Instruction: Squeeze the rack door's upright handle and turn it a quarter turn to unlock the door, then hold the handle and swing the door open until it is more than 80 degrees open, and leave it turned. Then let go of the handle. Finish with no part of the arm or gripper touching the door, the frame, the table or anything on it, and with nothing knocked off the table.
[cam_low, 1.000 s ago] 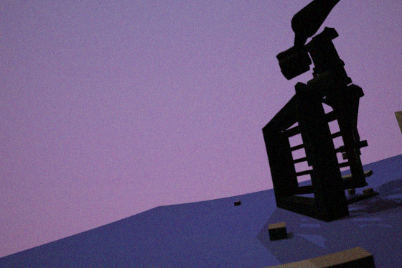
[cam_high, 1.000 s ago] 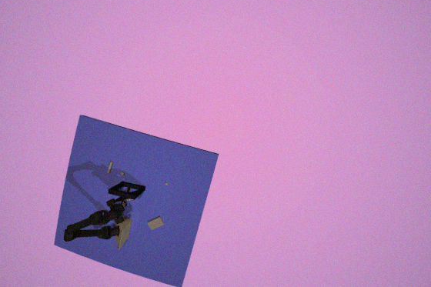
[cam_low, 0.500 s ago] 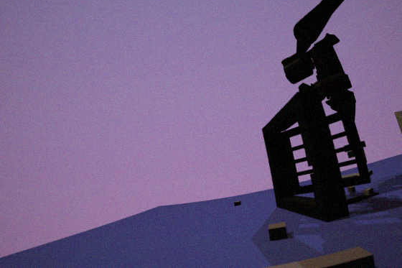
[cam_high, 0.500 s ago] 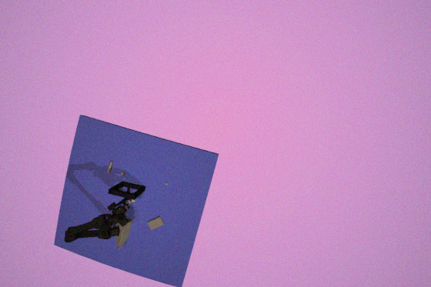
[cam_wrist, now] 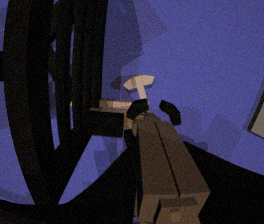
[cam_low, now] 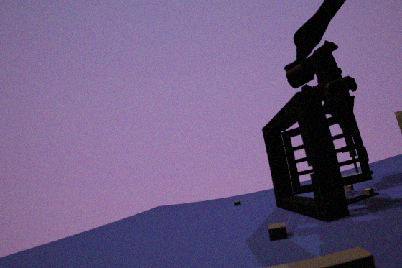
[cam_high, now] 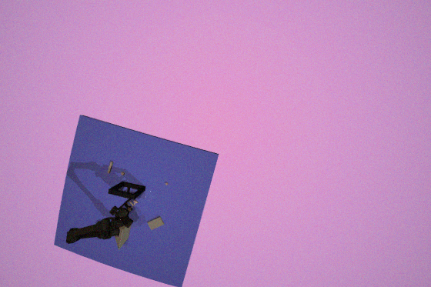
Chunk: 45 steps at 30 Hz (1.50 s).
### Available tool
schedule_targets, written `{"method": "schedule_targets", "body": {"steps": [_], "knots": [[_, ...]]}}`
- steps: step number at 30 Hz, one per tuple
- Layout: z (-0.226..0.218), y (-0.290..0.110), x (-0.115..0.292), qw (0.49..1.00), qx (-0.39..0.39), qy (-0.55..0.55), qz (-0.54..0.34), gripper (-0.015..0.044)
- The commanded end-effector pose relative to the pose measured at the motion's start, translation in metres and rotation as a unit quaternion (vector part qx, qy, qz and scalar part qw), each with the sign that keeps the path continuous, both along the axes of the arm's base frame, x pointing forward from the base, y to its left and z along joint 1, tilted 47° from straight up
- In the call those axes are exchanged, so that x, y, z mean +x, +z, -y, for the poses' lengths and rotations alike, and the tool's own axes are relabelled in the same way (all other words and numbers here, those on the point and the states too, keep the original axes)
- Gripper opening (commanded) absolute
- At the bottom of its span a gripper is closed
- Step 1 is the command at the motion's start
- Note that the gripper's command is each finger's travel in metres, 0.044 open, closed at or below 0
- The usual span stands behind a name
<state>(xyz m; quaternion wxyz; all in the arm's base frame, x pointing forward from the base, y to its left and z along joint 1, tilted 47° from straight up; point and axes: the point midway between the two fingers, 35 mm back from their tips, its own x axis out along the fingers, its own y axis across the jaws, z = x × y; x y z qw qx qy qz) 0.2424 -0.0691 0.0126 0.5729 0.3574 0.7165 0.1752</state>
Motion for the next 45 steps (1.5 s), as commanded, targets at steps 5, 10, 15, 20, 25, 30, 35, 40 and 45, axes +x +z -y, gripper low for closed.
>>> {"method": "schedule_targets", "body": {"steps": [5,10,15,20,25,30,35,40,45], "knots": [[0.013,-0.012,0.000,0.997,0.005,0.051,0.051,0.0023],[0.021,-0.021,0.000,0.993,0.009,0.080,0.081,0.0023],[0.030,-0.029,0.001,0.988,0.012,0.108,0.110,0.0023],[0.038,-0.038,0.004,0.980,0.015,0.138,0.140,0.0023],[0.047,-0.047,0.007,0.970,0.019,0.169,0.172,0.0023],[0.055,-0.056,0.012,0.958,0.022,0.199,0.203,0.0023],[0.063,-0.064,0.018,0.946,0.025,0.227,0.232,0.0023],[0.063,-0.065,0.018,0.944,0.026,0.231,0.235,0.0023],[0.063,-0.065,0.018,0.944,0.026,0.231,0.235,0.0023]]}}
